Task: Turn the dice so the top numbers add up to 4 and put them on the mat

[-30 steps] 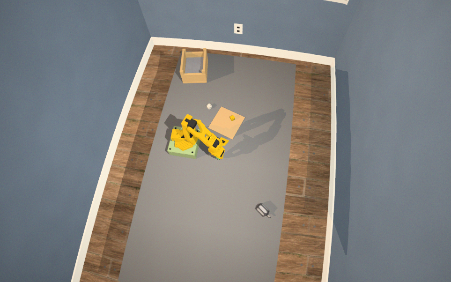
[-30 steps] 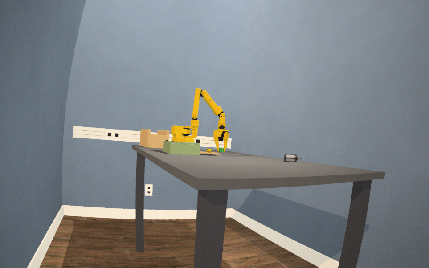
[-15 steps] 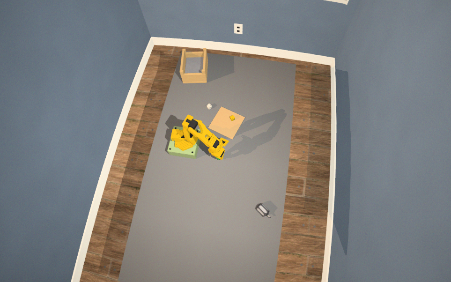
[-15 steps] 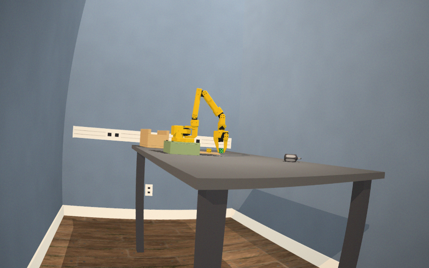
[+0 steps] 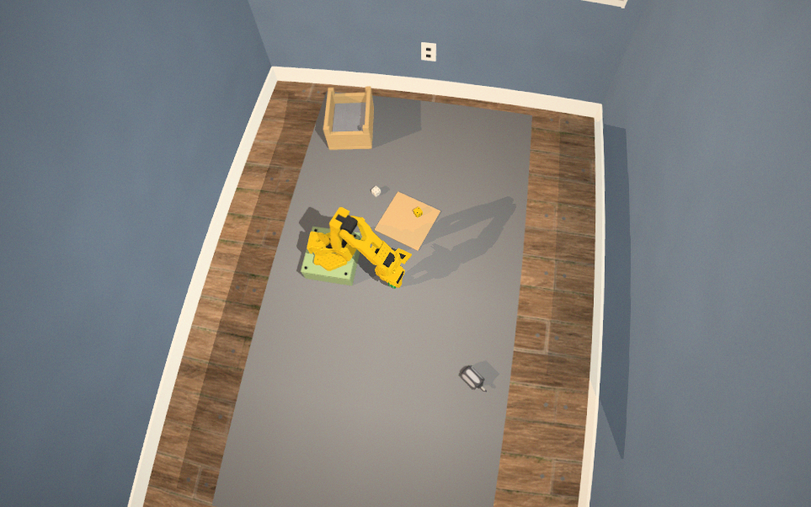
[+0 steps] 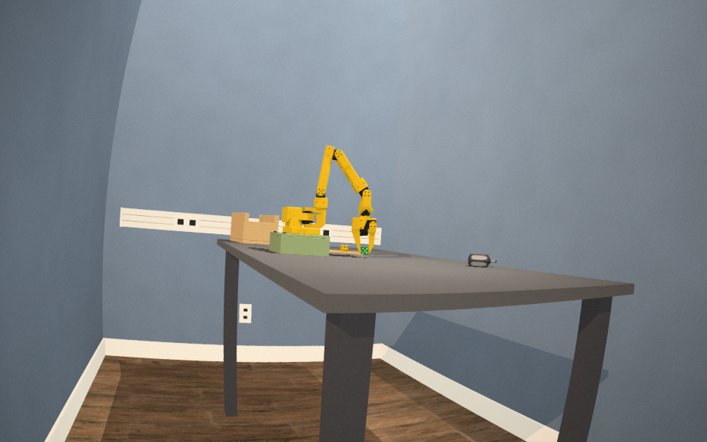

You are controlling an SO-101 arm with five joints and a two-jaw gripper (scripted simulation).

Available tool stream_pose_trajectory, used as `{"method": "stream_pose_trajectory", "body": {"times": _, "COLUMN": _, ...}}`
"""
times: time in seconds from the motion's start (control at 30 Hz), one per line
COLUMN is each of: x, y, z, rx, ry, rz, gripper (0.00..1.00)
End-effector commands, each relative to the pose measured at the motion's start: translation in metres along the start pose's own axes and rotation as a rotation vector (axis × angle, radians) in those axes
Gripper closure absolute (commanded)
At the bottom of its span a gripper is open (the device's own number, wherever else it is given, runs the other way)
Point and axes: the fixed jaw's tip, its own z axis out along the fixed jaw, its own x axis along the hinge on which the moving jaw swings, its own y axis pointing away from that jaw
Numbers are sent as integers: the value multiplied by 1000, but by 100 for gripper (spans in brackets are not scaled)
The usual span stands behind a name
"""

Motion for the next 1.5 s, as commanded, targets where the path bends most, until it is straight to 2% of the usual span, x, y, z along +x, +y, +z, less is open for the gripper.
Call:
{"method": "stream_pose_trajectory", "body": {"times": 0.0, "x": -2, "y": 5, "z": 5, "rx": -18, "ry": -1, "rz": 2, "gripper": 100}}
{"method": "stream_pose_trajectory", "body": {"times": 0.73, "x": -2, "y": 5, "z": 12, "rx": -18, "ry": -1, "rz": 2, "gripper": 100}}
{"method": "stream_pose_trajectory", "body": {"times": 1.47, "x": -2, "y": 5, "z": 13, "rx": -18, "ry": -1, "rz": 2, "gripper": 100}}
